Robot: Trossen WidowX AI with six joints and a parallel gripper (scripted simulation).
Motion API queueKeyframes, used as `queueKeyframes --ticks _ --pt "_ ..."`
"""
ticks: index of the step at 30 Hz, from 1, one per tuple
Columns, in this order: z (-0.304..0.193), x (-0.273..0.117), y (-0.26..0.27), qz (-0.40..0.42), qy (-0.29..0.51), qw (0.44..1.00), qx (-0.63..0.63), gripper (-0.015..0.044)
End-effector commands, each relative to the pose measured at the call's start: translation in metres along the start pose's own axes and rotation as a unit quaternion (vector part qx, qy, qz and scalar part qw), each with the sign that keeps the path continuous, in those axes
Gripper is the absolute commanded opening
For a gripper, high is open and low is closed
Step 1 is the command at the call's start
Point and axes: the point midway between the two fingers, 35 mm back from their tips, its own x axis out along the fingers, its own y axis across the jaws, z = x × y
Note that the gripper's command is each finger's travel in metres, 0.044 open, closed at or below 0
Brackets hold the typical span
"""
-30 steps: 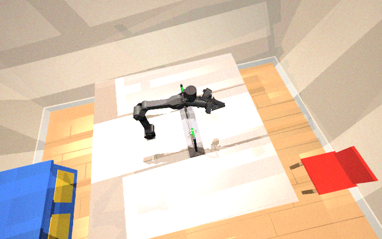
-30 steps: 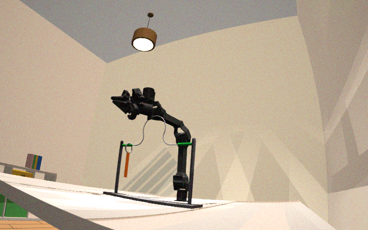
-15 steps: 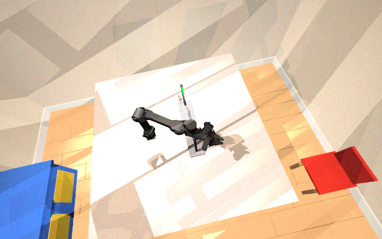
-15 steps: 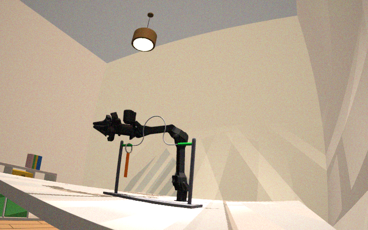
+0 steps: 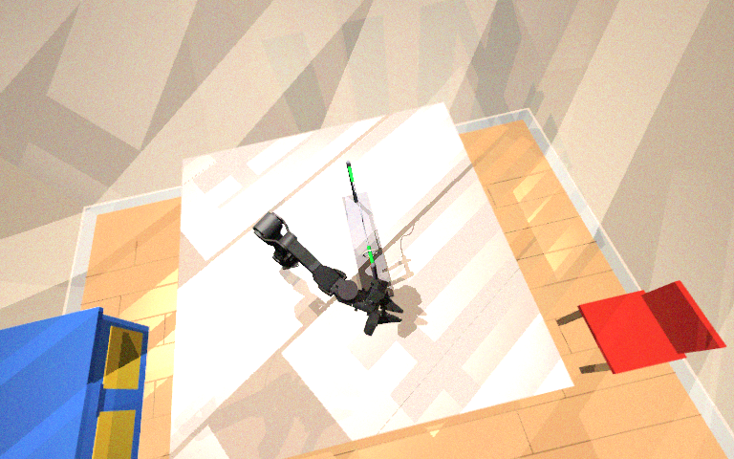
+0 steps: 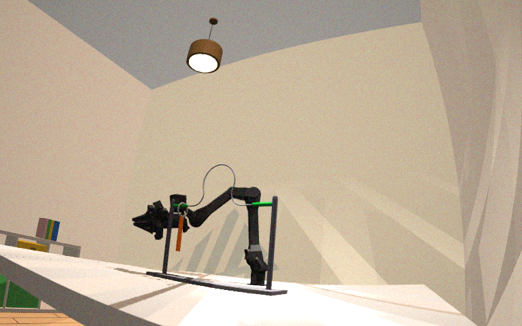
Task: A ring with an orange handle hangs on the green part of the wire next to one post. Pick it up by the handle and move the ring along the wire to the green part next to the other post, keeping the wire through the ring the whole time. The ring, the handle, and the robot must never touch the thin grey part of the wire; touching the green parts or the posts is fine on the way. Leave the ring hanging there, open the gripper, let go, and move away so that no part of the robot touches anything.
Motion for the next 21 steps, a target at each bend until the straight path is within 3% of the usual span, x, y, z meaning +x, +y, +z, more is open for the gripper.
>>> queueKeyframes --ticks 1,21 --pt "-0.04 -0.018 0.011 0.023 0.005 0.999 0.028 0.016" --pt "-0.1 -0.139 0.107 0.184 -0.079 0.964 0.177 0.016"
